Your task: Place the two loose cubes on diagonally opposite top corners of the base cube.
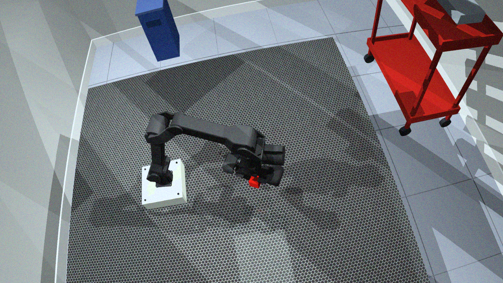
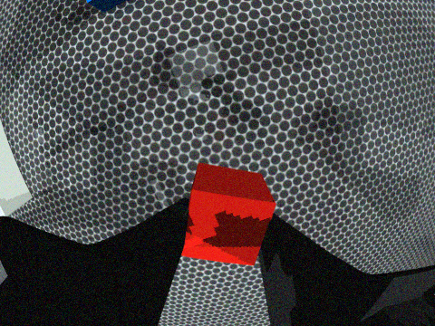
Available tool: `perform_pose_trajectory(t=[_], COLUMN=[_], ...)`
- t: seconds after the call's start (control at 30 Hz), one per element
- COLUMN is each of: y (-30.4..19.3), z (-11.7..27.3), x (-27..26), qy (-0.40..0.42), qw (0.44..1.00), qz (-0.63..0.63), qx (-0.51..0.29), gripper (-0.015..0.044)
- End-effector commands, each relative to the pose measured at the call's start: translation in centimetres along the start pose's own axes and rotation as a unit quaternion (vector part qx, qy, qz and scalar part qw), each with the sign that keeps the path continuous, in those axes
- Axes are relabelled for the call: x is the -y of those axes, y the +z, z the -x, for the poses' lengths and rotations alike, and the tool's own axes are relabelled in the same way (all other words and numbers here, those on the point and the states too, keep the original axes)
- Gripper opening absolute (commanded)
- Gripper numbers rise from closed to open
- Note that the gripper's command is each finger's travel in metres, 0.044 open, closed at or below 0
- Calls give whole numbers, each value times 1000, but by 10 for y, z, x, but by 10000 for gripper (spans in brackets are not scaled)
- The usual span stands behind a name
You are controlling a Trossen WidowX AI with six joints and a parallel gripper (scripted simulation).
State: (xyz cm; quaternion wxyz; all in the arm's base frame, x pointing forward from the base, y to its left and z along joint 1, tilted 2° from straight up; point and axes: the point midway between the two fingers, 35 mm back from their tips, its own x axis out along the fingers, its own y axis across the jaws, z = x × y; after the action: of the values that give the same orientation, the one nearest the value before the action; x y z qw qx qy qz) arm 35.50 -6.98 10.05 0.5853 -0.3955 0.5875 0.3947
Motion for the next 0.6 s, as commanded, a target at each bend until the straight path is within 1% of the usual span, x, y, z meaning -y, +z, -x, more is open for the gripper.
perform_pose_trajectory(t=[0.0,0.27,0.57], y=[11,31,53], z=[0,-1,-2], x=[-6,-17,-29], qy=[0,0,1], qw=[998,986,959], qz=[-58,-165,-283], qx=[0,1,2], gripper=[105,105,105])
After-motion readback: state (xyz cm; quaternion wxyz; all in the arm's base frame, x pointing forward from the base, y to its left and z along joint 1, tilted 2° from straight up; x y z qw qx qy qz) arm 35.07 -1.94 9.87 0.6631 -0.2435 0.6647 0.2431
